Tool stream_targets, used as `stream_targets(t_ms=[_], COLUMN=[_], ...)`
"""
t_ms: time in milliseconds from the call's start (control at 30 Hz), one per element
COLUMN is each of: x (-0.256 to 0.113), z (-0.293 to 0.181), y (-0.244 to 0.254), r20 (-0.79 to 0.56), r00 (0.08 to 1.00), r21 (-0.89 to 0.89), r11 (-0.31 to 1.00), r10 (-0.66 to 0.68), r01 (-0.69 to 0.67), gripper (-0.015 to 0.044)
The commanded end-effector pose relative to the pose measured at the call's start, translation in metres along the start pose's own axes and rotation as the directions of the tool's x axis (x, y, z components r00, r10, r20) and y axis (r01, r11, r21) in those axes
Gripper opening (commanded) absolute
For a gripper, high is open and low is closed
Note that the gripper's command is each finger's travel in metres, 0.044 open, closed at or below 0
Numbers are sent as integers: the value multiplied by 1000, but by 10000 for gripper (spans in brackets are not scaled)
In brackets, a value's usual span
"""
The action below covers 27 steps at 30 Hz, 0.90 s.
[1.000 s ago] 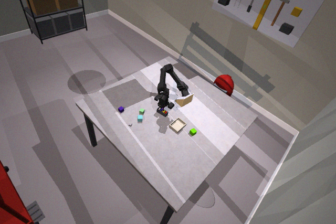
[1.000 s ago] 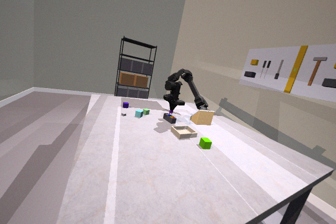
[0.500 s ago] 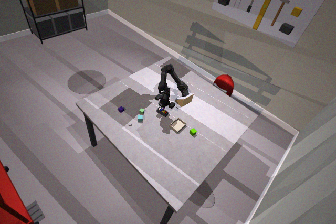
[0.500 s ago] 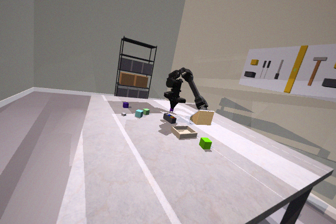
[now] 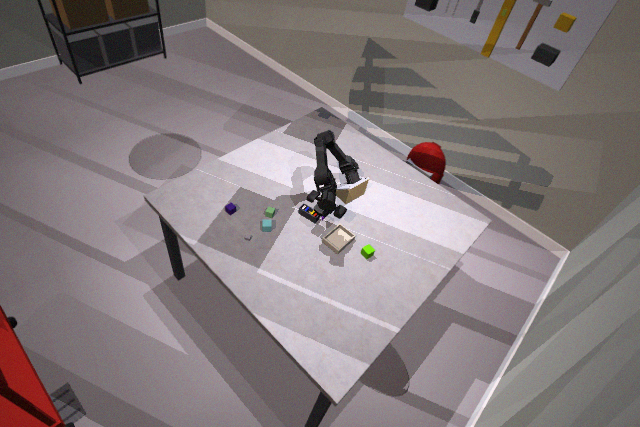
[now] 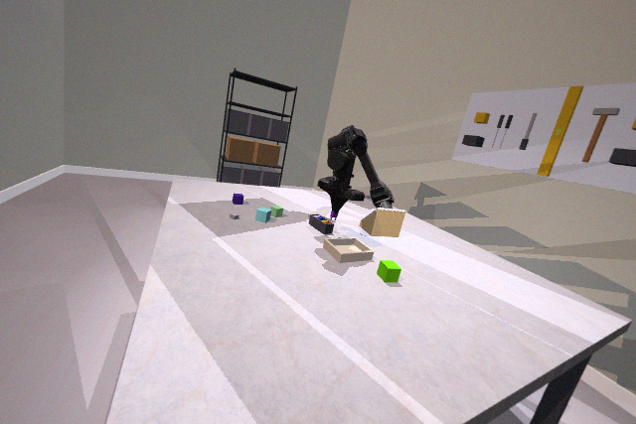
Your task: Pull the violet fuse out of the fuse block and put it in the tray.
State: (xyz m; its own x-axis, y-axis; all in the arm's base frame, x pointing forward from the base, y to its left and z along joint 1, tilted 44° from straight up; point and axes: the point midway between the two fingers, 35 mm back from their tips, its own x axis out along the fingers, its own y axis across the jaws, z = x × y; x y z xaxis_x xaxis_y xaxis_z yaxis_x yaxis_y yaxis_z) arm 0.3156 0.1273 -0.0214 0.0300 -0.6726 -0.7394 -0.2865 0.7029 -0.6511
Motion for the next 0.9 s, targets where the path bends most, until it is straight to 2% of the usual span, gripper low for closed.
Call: stream_targets(t_ms=[0,433,867], x=[3,9,23], z=[3,3,3], y=[26,102,103], r20=[-9,-12,-12], r00=[1000,1000,1000], r21=[2,6,6], r11=[1000,1000,1000], r10=[0,-6,-7], r01=[0,6,7], gripper=[0,0,0])
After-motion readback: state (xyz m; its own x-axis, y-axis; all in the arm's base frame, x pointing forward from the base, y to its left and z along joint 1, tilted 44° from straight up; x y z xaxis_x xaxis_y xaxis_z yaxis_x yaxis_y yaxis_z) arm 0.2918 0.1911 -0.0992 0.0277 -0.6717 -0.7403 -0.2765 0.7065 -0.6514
